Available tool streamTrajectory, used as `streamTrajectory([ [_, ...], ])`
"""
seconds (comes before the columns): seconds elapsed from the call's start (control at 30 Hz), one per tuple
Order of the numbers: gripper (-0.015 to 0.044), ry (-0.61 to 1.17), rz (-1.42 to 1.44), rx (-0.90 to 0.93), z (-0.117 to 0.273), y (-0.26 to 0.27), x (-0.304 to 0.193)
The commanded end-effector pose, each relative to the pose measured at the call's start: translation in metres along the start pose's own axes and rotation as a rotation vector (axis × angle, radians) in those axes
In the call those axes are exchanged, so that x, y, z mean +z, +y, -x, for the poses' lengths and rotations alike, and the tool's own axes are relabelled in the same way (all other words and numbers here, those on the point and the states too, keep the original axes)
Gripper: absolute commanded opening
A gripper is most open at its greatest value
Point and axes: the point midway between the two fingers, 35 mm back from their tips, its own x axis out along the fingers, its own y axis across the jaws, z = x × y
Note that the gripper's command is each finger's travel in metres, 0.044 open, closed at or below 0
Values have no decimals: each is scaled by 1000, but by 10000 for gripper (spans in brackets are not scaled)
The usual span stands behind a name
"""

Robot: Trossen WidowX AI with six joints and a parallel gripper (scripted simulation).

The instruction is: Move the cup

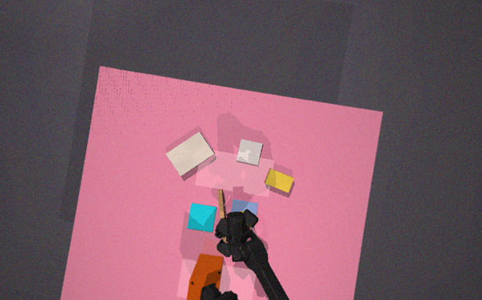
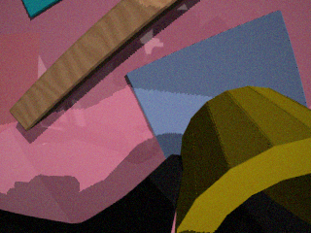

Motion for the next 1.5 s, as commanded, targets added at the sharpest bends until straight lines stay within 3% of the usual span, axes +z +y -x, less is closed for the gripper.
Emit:
streamTrajectory([
  [0.0, 0, 0, 3, 0, 0, 0, 0],
  [1.47, 0, -11, -2, 5, 4, 72, 79],
])
